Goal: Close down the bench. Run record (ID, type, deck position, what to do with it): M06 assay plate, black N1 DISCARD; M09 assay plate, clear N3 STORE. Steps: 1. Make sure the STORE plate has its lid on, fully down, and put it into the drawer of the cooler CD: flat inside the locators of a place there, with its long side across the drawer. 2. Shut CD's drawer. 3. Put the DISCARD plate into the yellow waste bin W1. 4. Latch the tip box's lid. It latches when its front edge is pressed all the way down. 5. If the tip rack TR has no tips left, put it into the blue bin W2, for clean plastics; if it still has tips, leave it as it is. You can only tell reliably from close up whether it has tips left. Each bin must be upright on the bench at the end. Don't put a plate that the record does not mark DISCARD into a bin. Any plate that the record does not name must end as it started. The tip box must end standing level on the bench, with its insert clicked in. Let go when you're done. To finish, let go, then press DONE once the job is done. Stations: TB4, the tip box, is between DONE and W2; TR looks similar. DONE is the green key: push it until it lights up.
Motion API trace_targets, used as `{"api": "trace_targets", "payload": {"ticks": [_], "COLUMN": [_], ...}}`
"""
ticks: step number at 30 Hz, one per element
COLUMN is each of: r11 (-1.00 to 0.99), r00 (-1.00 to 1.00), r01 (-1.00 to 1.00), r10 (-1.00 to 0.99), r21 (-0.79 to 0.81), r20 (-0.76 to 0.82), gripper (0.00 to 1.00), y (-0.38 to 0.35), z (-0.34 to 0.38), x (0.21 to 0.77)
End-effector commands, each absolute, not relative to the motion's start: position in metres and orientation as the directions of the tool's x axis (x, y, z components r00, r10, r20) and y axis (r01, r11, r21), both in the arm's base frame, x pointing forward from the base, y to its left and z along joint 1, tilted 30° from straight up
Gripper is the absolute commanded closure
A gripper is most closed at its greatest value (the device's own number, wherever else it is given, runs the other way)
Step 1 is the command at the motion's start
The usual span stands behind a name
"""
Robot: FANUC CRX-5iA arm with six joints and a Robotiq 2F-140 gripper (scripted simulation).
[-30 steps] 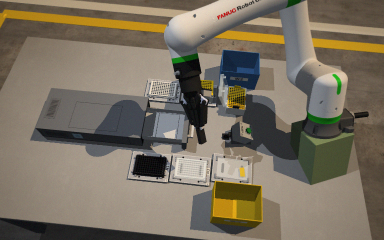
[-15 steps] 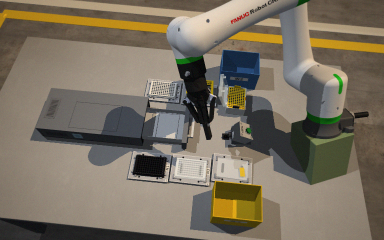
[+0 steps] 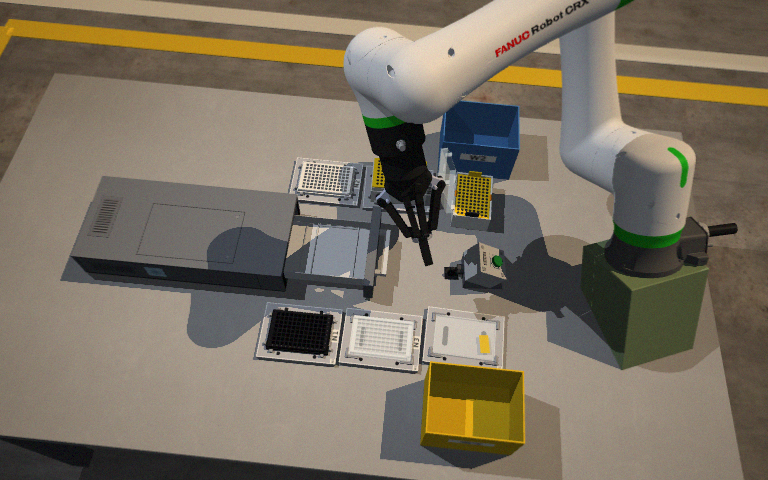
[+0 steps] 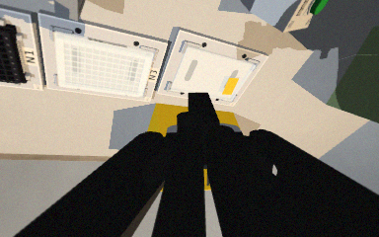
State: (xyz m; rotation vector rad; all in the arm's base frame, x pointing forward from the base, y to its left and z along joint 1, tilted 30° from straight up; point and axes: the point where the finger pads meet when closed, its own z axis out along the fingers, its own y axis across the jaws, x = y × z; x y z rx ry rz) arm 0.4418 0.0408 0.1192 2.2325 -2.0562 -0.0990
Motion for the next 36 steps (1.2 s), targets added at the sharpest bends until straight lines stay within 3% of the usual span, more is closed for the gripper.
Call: {"api": "trace_targets", "payload": {"ticks": [1,14,36], "r11": [-0.153,-0.517,-0.828], "r00": [0.159,0.543,0.904], "r01": [-0.981,-0.837,-0.425], "r10": [-0.986,-0.827,-0.372], "r21": [0.121,0.181,0.366], "r20": [0.043,0.148,0.209], "gripper": [0.90,0.90,0.90], "y": [0.035,0.018,-0.001], "z": [0.124,0.142,0.183], "x": [0.438,0.431,0.433]}}
